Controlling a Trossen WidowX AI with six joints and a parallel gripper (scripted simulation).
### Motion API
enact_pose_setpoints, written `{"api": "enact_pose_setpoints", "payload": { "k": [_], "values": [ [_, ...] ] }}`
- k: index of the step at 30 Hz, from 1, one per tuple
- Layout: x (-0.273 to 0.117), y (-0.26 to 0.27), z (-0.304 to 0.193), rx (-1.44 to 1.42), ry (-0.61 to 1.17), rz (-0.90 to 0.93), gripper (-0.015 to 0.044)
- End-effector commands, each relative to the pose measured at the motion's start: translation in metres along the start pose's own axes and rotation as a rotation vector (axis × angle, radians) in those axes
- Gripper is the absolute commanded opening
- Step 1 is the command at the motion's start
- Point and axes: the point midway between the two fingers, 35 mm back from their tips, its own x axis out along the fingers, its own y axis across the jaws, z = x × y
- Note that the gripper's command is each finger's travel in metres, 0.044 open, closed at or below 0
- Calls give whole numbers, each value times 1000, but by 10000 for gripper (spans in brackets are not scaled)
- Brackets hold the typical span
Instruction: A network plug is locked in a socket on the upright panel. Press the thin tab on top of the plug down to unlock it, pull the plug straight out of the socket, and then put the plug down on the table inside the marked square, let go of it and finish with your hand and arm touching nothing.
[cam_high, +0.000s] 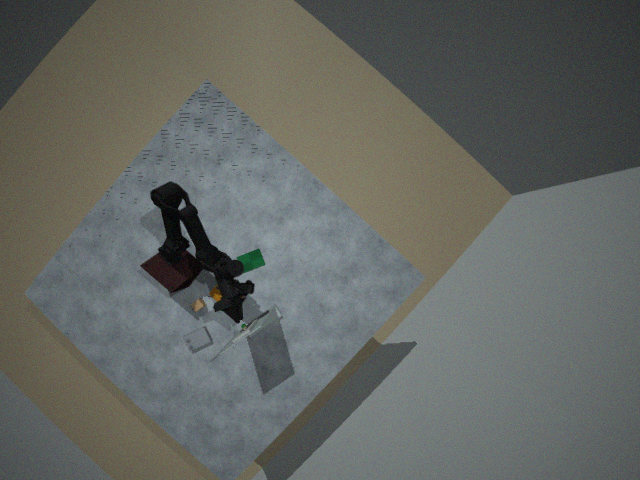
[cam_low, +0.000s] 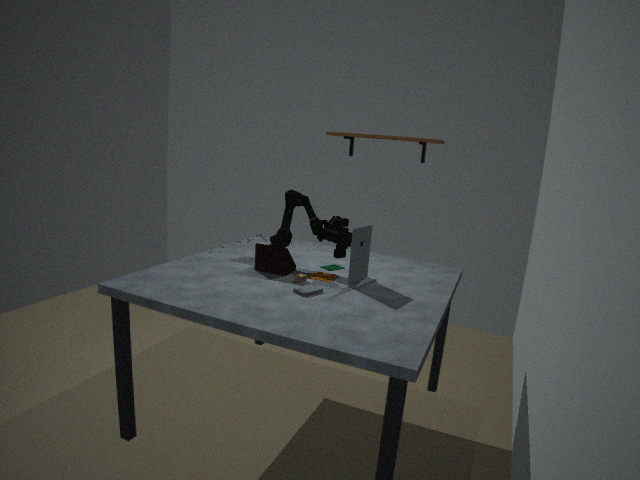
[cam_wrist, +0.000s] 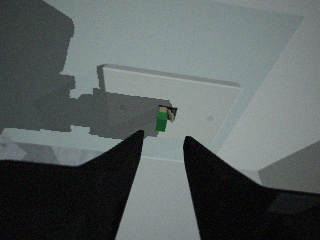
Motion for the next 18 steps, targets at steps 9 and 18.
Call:
{"api": "enact_pose_setpoints", "payload": {
  "k": [9, 18],
  "values": [
    [14, 0, 5, -3, -7, 1, 156],
    [25, 1, 7, -3, -8, 1, 156]
  ]
}}
